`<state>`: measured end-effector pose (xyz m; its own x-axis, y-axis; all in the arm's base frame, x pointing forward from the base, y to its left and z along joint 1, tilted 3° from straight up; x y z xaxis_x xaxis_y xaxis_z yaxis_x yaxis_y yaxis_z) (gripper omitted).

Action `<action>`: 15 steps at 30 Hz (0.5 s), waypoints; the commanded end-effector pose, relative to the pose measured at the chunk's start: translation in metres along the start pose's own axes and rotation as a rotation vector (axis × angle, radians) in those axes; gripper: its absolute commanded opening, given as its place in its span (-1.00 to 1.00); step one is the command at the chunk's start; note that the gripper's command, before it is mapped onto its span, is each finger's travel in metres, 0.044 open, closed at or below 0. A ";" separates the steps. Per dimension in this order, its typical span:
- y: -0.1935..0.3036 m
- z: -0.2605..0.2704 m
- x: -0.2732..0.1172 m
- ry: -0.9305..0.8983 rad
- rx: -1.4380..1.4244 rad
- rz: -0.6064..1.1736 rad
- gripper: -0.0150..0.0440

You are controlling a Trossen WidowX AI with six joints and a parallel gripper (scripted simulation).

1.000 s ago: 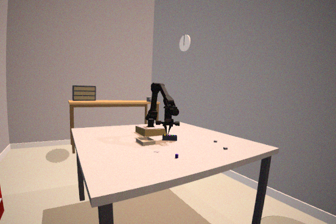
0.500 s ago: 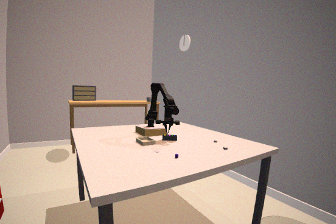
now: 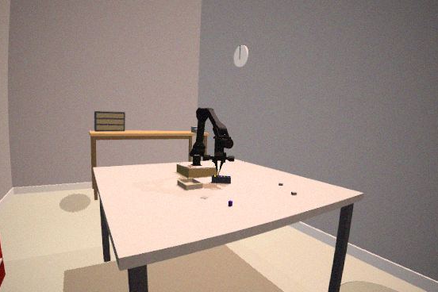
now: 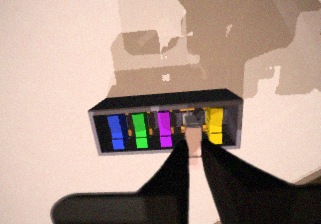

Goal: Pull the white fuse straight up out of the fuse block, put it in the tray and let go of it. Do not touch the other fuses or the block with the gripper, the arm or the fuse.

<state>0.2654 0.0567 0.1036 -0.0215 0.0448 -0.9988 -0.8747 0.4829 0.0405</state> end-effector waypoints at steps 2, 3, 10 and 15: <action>0.000 0.000 -0.003 0.002 -0.005 -0.004 -0.49; 0.000 0.000 -0.003 0.003 -0.005 -0.004 -0.49; 0.000 0.000 -0.007 0.003 -0.005 -0.004 -0.49; 0.000 0.000 -0.011 0.003 -0.005 -0.004 -0.49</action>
<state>0.2649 0.0563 0.1114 -0.0237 0.0443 -0.9987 -0.8749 0.4826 0.0422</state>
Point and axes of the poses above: the point midway between the two fingers, 35 mm back from their tips, its own x axis out along the fingers, its own z axis across the jaws, y = z × x, the point moved 7 cm from there along -x, back along the fingers, and after that the axes turned 4 degrees about x, right-handed, at the moved point
